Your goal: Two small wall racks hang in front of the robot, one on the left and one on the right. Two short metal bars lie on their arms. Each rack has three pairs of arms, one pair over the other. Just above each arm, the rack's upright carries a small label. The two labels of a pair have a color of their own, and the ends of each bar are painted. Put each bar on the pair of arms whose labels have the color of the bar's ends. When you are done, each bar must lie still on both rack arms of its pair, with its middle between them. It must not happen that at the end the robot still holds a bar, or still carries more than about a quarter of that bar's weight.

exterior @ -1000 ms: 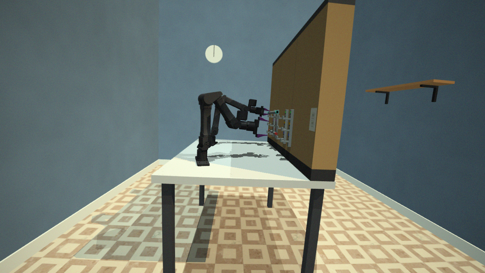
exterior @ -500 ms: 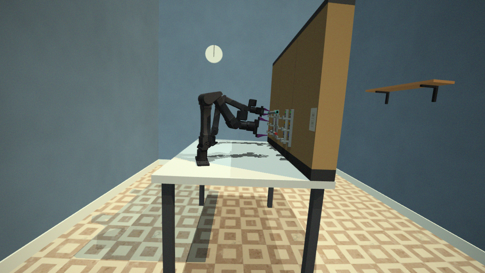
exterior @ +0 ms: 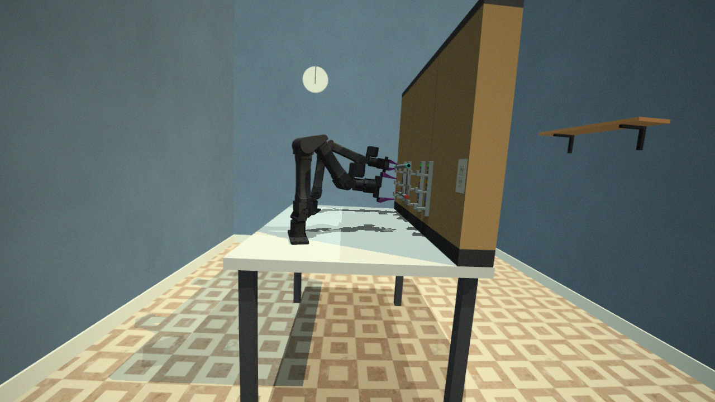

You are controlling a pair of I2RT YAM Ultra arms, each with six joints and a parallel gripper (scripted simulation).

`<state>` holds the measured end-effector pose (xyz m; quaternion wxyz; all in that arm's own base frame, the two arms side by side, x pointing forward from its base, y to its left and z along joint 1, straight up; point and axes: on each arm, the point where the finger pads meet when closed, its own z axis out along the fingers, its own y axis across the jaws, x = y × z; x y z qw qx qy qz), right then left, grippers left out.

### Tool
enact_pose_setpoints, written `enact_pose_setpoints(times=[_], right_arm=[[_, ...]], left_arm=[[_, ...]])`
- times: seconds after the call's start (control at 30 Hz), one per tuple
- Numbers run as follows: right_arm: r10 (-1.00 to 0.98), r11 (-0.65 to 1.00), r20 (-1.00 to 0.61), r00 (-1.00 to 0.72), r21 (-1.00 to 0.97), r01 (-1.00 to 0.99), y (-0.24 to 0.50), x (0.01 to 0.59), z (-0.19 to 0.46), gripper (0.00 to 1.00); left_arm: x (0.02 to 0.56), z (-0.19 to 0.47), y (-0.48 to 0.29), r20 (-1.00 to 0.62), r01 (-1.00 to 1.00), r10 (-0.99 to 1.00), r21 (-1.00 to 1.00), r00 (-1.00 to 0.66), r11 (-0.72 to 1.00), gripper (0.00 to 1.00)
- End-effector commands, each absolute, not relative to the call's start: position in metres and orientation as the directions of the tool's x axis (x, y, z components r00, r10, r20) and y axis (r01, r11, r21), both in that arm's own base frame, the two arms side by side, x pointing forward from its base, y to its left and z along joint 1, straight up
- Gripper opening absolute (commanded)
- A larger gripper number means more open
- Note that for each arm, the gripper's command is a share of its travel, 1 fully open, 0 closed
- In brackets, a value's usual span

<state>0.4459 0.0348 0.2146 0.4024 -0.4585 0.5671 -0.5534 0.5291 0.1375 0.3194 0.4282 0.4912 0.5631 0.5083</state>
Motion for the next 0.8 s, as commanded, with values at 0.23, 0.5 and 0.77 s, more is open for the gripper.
enact_pose_setpoints(times=[0.23,0.5,0.77], right_arm=[[-0.965,-0.003,0.003,-0.263,-1.000,-0.002,0.0305,0.4434,0.2380,1.00],[-0.965,-0.003,0.003,-0.263,-1.000,-0.002,0.0305,0.4434,0.2380,1.00],[-0.965,-0.003,0.003,-0.263,-1.000,-0.002,0.0305,0.4434,0.2380,1.00]], left_arm=[[0.5250,0.3776,0.1304,0.001,-0.002,0.989,1.000,-0.145,-0.001,0.00],[0.5248,0.3791,0.1303,0.001,-0.002,0.989,1.000,-0.145,-0.001,0.00],[0.5246,0.3805,0.1303,0.001,-0.002,0.989,1.000,-0.145,-0.001,0.00]])
